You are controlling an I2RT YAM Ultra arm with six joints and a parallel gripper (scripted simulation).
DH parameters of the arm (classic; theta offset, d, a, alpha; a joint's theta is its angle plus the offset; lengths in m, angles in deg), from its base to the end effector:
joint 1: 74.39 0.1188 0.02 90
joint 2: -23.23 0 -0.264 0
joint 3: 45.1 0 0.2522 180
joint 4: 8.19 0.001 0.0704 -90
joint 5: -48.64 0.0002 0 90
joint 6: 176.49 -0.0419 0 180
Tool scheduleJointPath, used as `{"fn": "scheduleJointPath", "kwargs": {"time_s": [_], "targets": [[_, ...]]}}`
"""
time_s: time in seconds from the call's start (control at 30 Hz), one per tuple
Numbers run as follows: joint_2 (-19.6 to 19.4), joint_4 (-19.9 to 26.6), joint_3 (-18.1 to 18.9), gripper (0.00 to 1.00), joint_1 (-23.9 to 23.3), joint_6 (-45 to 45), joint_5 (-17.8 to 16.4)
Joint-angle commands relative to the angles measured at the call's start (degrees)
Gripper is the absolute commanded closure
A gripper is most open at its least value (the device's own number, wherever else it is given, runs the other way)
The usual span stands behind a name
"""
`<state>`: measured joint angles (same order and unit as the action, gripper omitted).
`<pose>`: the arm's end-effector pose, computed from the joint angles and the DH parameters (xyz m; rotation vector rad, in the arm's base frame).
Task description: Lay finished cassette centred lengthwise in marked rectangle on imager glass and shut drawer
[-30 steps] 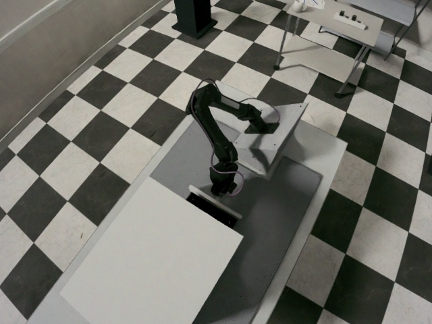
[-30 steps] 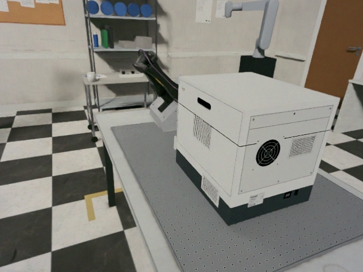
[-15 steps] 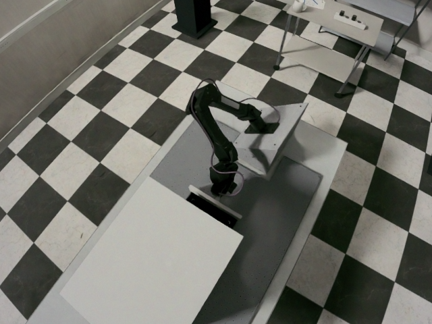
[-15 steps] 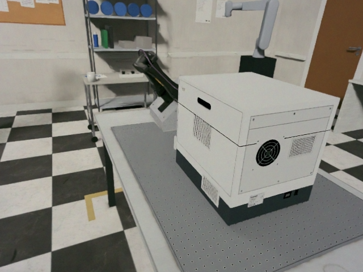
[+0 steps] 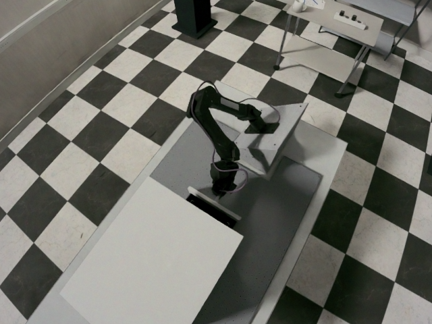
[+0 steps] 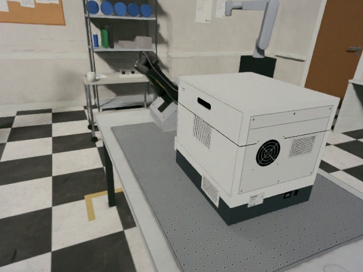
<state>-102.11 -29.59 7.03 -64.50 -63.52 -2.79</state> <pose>0.3089 0.0284 0.0115 -0.4004 2.3864 -0.9298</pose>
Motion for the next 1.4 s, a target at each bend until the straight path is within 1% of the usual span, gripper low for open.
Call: {"fn": "scheduleJointPath", "kwargs": {"time_s": [0.0,0.4,0.5,0.63,0.73,0.93,0.97,1.37], "targets": [[-1.7,-3.9,2.5,1.0,-0.6,2.1,-1.7],[-3.3,-2.2,6.1,1.0,-1.0,2.5,-2.0],[-3.8,-0.8,7.1,1.0,-1.1,2.6,-2.1],[-4.0,-1.2,7.8,1.0,-1.1,2.6,-2.1],[-4.4,0.2,8.8,1.0,-1.2,2.7,-2.2],[-5.2,1.3,10.8,1.0,-1.3,2.9,-2.3],[-5.2,0.5,10.9,1.0,-1.3,2.8,-2.3],[-5.3,0.5,11.0,1.0,-1.2,2.8,-2.3]]}}
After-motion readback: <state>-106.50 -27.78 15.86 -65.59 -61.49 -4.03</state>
